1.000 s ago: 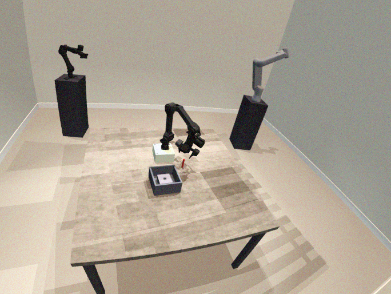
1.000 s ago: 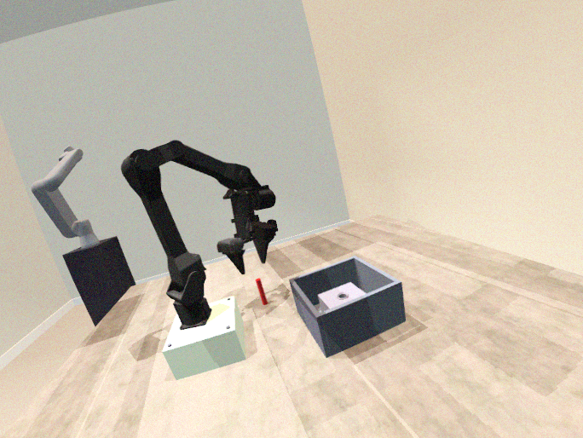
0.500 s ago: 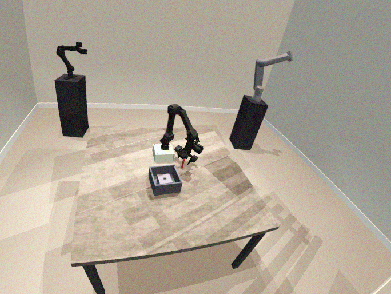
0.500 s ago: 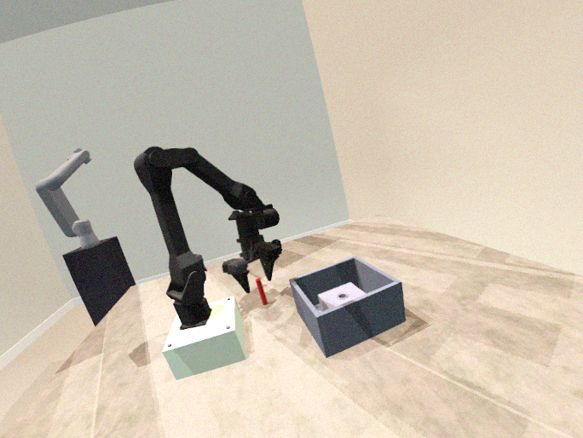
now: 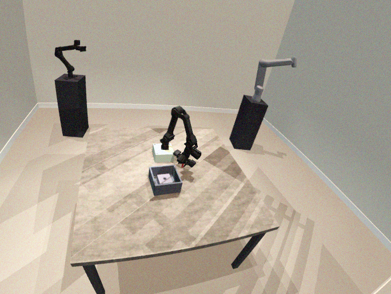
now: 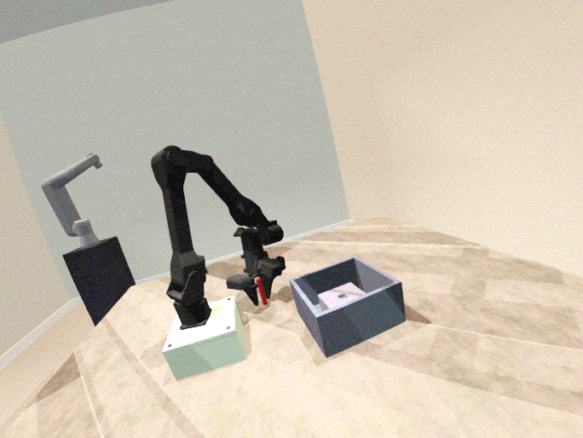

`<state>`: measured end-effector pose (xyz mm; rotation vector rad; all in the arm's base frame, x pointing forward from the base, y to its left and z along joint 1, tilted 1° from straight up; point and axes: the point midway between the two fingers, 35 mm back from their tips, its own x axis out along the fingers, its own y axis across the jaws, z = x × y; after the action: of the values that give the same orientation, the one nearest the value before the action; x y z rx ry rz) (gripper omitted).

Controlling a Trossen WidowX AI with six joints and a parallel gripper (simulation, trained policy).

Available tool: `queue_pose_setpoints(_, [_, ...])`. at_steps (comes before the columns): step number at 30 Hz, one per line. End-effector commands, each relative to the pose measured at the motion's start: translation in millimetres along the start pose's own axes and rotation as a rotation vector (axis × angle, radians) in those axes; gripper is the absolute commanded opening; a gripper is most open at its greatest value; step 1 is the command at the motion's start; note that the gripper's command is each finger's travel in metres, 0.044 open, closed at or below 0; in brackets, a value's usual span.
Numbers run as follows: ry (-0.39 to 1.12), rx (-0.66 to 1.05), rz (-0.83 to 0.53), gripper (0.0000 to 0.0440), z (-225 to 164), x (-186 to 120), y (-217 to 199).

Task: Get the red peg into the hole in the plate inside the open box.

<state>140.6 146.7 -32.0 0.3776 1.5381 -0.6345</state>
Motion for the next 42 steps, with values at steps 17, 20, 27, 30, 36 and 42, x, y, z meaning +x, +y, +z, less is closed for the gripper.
queue_pose_setpoints(17, [-0.044, -0.016, -0.03, 0.0, 9.7, -26.3, 12.1])
queue_pose_setpoints(20, [-0.059, -0.015, -0.023, 0.0, 14.1, -38.9, 14.1])
queue_pose_setpoints(27, [-0.094, 0.011, -0.006, 0.0, 27.8, -68.3, 18.2])
queue_pose_setpoints(30, [-0.108, 0.034, 0.003, 0.0, 35.2, -79.7, 20.3])
queue_pose_setpoints(36, [-0.136, 0.098, 0.017, 0.0, 54.4, -99.7, 23.3])
queue_pose_setpoints(42, [-0.165, 0.174, 0.033, 0.0, 79.9, -111.9, 24.6])
